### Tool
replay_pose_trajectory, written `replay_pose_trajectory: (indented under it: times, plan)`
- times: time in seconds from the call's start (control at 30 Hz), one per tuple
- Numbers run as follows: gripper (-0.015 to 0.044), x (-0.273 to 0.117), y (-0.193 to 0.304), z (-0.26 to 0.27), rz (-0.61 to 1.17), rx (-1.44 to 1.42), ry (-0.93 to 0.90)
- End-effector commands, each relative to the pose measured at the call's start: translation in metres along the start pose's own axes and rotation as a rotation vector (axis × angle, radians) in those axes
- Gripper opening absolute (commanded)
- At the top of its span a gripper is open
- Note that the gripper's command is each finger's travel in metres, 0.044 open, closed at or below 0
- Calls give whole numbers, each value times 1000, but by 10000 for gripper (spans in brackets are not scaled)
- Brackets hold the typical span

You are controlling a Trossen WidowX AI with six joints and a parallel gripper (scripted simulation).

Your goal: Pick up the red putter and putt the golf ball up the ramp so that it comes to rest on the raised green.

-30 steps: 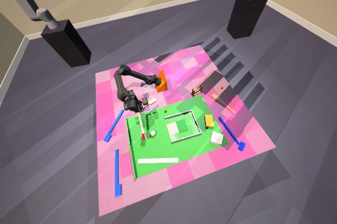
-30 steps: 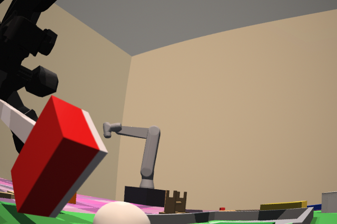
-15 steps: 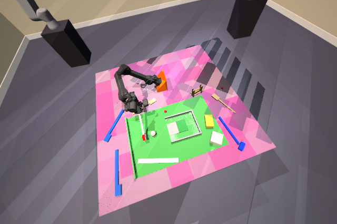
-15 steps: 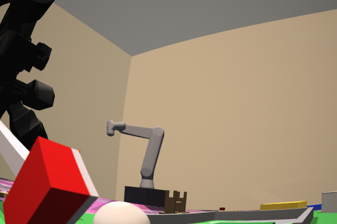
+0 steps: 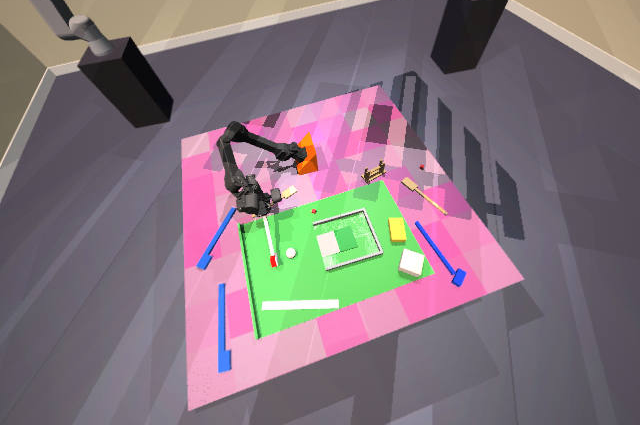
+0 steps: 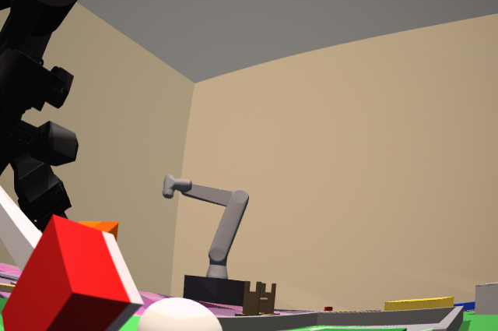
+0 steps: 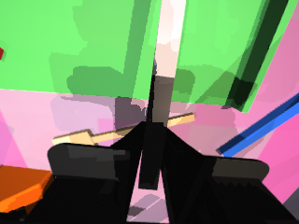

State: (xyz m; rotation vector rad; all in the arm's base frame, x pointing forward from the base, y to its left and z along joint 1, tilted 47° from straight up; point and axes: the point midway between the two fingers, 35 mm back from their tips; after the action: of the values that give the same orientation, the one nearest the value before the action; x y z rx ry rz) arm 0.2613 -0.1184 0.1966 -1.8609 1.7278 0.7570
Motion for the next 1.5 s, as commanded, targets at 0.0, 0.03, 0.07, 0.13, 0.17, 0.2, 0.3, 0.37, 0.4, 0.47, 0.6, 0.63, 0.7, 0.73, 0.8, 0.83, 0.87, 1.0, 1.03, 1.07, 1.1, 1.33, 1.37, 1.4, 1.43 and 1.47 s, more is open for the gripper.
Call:
replay_pose_trajectory:
  times: [0.0,0.03,0.07,0.13,0.17,0.2,0.3,0.37,0.4,0.47,0.6,0.63,0.7,0.73,0.8,0.83,0.87,1.0,1.03,1.07,1.1,1.33,1.37,1.4,1.43,1.47]
  plan:
    - [0,0,-1,-11,-8,8,1]
    - [0,0,-1,-16,-11,8,2]
    - [0,1,0,-21,-13,9,2]
    - [0,1,0,-29,-17,10,4]
    - [0,1,0,-30,-18,10,5]
    - [0,1,0,-30,-18,10,5]
    - [0,1,0,-30,-18,10,5]
    - [0,1,0,-30,-18,10,5]
    - [0,1,0,-30,-18,10,5]
    - [0,1,0,-30,-18,10,5]
    - [0,3,0,-25,-9,3,-1]
    - [0,3,-2,-18,-10,4,-4]
    - [0,4,-7,6,-11,4,-12]
    - [0,4,-9,19,-12,5,-15]
    - [0,3,-10,44,-12,5,-18]
    - [0,3,-10,57,-13,6,-17]
    - [0,3,-9,69,-13,6,-16]
    - [0,2,-2,107,-15,8,-2]
    - [0,2,-2,109,-16,8,-1]
    - [0,2,-2,109,-16,8,-1]
    - [0,2,-2,109,-16,8,-1]
    - [0,-18,-3,110,-16,7,-5]
    - [0,-23,-3,110,-16,7,-5]
    - [0,-28,-3,110,-16,7,-6]
    - [0,-32,-3,110,-16,7,-6]
    - [0,-37,-3,110,-16,7,-6]
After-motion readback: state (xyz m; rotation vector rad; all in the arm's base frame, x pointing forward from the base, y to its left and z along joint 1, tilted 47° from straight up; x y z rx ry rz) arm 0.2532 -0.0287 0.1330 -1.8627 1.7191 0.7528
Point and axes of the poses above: the point midway between the two fingers, 35 mm back from their tips, its own x axis out along the fingers, its own z axis across the jaws, y = z × x, and after that the axes turned 1 degree about -x, right-handed
